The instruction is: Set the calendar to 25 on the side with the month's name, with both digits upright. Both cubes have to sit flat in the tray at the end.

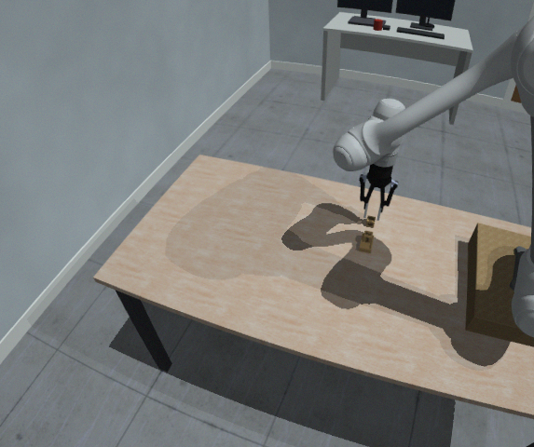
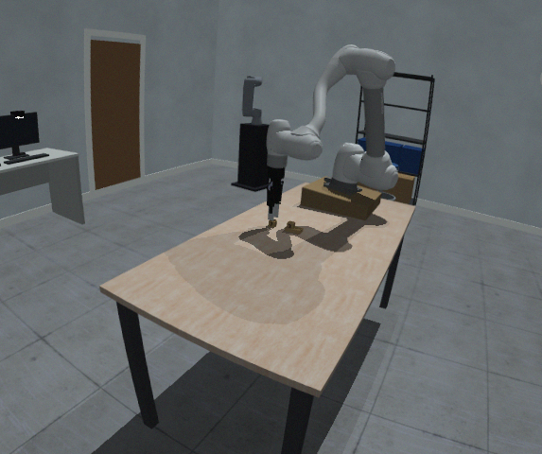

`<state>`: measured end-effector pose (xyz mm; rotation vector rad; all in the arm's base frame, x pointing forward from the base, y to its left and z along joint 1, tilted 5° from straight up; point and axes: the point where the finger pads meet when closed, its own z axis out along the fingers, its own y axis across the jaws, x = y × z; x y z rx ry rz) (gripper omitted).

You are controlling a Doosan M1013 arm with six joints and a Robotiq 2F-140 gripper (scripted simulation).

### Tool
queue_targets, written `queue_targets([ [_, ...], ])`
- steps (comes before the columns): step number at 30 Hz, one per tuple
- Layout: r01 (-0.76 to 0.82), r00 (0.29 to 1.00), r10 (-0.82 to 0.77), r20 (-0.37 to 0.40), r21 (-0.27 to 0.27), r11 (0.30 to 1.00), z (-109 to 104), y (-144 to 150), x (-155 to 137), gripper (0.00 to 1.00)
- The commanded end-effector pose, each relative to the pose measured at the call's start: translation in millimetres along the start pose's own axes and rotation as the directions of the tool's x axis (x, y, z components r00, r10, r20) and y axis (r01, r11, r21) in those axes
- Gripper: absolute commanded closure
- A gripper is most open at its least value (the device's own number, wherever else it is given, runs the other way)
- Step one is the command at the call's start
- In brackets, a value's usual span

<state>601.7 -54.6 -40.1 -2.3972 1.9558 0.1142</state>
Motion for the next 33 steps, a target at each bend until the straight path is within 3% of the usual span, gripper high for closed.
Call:
queue_targets([
  [1,0.000,1.000,0.000,0.000,0.000,1.000,0,0,0,0.65],
  [23,0.000,1.000,0.000,0.000,0.000,1.000,5,0,0,0.65],
  [33,0.000,1.000,0.000,0.000,0.000,1.000,21,0,0,0.65],
])
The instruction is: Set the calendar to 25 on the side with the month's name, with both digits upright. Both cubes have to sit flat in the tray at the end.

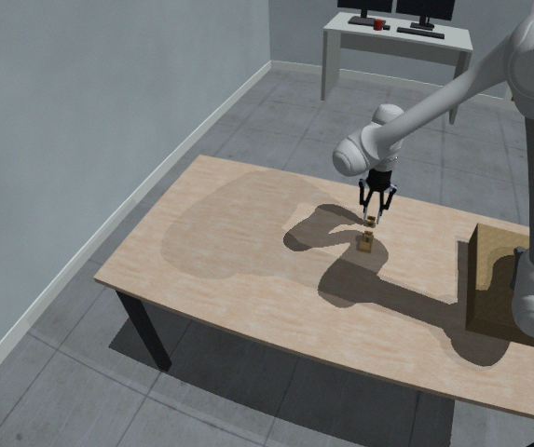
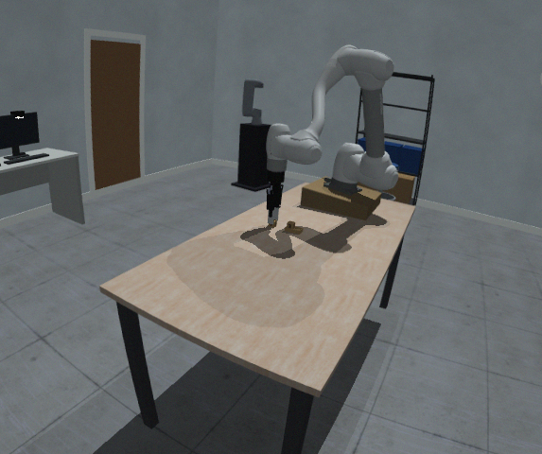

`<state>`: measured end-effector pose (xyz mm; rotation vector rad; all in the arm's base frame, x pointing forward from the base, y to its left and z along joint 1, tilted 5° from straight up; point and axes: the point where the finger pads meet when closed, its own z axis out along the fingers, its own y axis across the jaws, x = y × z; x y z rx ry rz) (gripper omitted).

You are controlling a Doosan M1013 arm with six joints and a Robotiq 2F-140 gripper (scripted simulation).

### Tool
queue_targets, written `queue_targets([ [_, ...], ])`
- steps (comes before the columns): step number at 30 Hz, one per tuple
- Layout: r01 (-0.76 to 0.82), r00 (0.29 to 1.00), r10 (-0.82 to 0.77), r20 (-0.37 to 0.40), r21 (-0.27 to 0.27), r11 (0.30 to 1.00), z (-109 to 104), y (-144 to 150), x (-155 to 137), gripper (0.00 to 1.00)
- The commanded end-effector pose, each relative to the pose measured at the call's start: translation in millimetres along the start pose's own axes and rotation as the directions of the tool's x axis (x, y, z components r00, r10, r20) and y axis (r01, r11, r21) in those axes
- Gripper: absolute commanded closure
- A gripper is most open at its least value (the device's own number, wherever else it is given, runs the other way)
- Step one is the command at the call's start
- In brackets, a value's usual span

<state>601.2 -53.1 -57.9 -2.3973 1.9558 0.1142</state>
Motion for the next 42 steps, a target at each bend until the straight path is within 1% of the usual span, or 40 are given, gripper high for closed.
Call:
queue_targets([
  [1,0.000,1.000,0.000,0.000,0.000,1.000,4.5,-0.1,0.0,0.65],
  [11,0.000,1.000,0.000,0.000,0.000,1.000,10.2,-0.1,0.0,0.65],
  [42,0.000,1.000,0.000,0.000,0.000,1.000,10.3,-0.1,0.0,0.65],
])
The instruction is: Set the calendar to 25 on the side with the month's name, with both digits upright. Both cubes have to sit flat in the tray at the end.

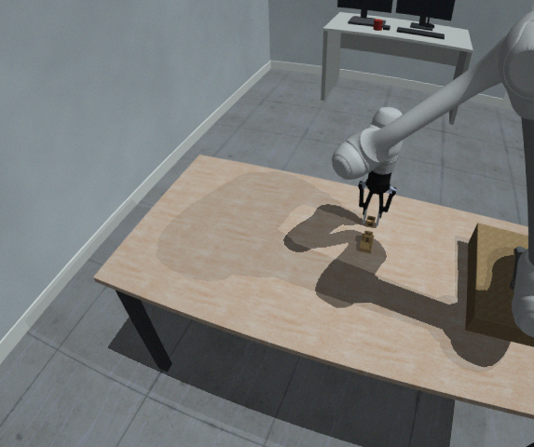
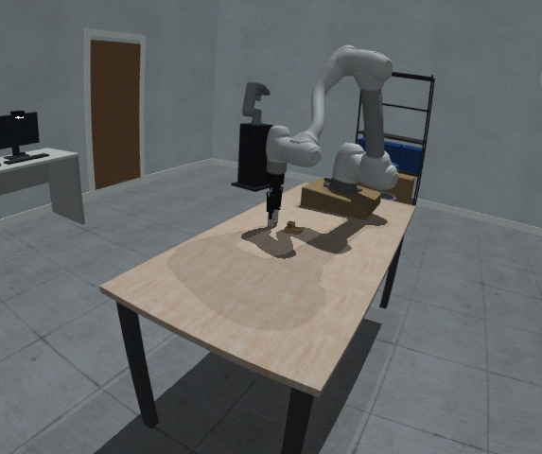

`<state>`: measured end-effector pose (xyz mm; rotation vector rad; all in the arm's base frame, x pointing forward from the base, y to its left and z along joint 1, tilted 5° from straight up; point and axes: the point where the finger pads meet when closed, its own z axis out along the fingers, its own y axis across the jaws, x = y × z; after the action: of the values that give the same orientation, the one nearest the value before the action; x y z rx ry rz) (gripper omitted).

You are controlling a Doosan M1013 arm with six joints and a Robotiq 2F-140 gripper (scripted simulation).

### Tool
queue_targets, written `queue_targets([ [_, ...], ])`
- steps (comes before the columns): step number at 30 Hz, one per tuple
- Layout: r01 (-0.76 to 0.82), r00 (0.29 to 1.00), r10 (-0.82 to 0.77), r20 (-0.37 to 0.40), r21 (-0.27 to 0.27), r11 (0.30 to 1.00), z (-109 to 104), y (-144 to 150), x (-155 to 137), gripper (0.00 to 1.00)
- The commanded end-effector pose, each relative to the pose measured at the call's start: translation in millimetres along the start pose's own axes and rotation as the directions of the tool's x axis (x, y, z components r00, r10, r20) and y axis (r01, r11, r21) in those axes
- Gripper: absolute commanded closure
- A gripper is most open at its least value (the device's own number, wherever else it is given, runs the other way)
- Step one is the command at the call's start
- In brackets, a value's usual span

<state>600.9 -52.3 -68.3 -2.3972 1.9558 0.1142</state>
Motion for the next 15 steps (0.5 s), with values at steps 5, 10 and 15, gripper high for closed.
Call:
queue_targets([
  [5,0.000,1.000,0.000,0.000,0.000,1.000,-0.1,0.0,0.0,0.65],
  [10,0.000,1.000,0.000,0.000,0.000,1.000,-0.1,0.0,0.0,0.76],
  [15,0.000,1.000,0.000,0.000,0.000,1.000,-0.1,0.0,0.0,0.76],
])
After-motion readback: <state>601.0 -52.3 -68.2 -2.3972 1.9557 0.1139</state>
